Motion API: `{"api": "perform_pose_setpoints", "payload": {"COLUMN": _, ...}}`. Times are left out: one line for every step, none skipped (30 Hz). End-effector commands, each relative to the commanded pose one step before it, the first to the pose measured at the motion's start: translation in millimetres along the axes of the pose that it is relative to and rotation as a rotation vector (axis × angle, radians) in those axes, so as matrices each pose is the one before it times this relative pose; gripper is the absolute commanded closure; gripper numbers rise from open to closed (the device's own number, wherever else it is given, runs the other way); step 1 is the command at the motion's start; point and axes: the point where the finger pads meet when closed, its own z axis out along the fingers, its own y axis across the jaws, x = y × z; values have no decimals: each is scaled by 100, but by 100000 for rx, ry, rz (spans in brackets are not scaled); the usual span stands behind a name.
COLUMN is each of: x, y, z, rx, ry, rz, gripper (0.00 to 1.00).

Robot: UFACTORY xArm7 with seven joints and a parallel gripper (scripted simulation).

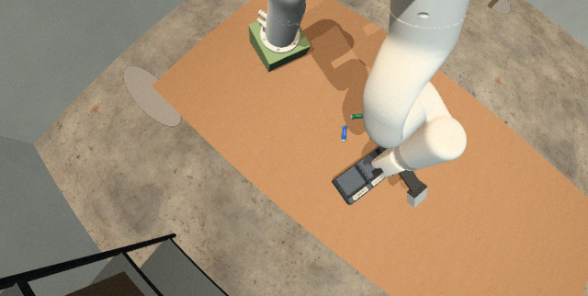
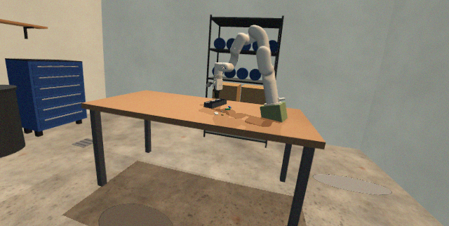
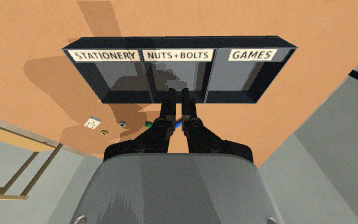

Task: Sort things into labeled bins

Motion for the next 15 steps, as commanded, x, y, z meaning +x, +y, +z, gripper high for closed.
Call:
{"api": "perform_pose_setpoints", "payload": {"x": 171, "y": -174, "z": -123, "rx": -221, "ry": 386, "rz": 49, "gripper": 93}}
{"api": "perform_pose_setpoints", "payload": {"x": 0, "y": 0, "z": 0, "rx": 0, "ry": 0, "rz": 0, "gripper": 93}}
{"api": "perform_pose_setpoints", "payload": {"x": -1, "y": -1, "z": 267, "rx": -1, "ry": -1, "rz": 0, "gripper": 93}}
{"api": "perform_pose_setpoints", "payload": {"x": -1, "y": 0, "z": 267, "rx": 0, "ry": -1, "rz": 0, "gripper": 93}}
{"api": "perform_pose_setpoints", "payload": {"x": -1, "y": 0, "z": 267, "rx": 0, "ry": -1, "rz": 0, "gripper": 93}}
{"api": "perform_pose_setpoints", "payload": {"x": -1, "y": 0, "z": 267, "rx": 0, "ry": -1, "rz": 0, "gripper": 93}}
{"api": "perform_pose_setpoints", "payload": {"x": -1, "y": 0, "z": 267, "rx": 0, "ry": -1, "rz": 0, "gripper": 93}}
{"api": "perform_pose_setpoints", "payload": {"x": -1, "y": 0, "z": 267, "rx": 0, "ry": -1, "rz": 0, "gripper": 93}}
{"api": "perform_pose_setpoints", "payload": {"x": -1, "y": 0, "z": 267, "rx": 0, "ry": -1, "rz": 0, "gripper": 93}}
{"api": "perform_pose_setpoints", "payload": {"x": -1, "y": 0, "z": 267, "rx": 0, "ry": -1, "rz": 0, "gripper": 93}}
{"api": "perform_pose_setpoints", "payload": {"x": -1, "y": 0, "z": 267, "rx": 0, "ry": -1, "rz": 0, "gripper": 93}}
{"api": "perform_pose_setpoints", "payload": {"x": -1, "y": 0, "z": 267, "rx": 0, "ry": -1, "rz": 0, "gripper": 93}}
{"api": "perform_pose_setpoints", "payload": {"x": -1, "y": 0, "z": 267, "rx": 0, "ry": -1, "rz": 0, "gripper": 93}}
{"api": "perform_pose_setpoints", "payload": {"x": -1, "y": 0, "z": 267, "rx": 0, "ry": -1, "rz": 0, "gripper": 93}}
{"api": "perform_pose_setpoints", "payload": {"x": -1, "y": 0, "z": 267, "rx": 0, "ry": -1, "rz": 0, "gripper": 93}}
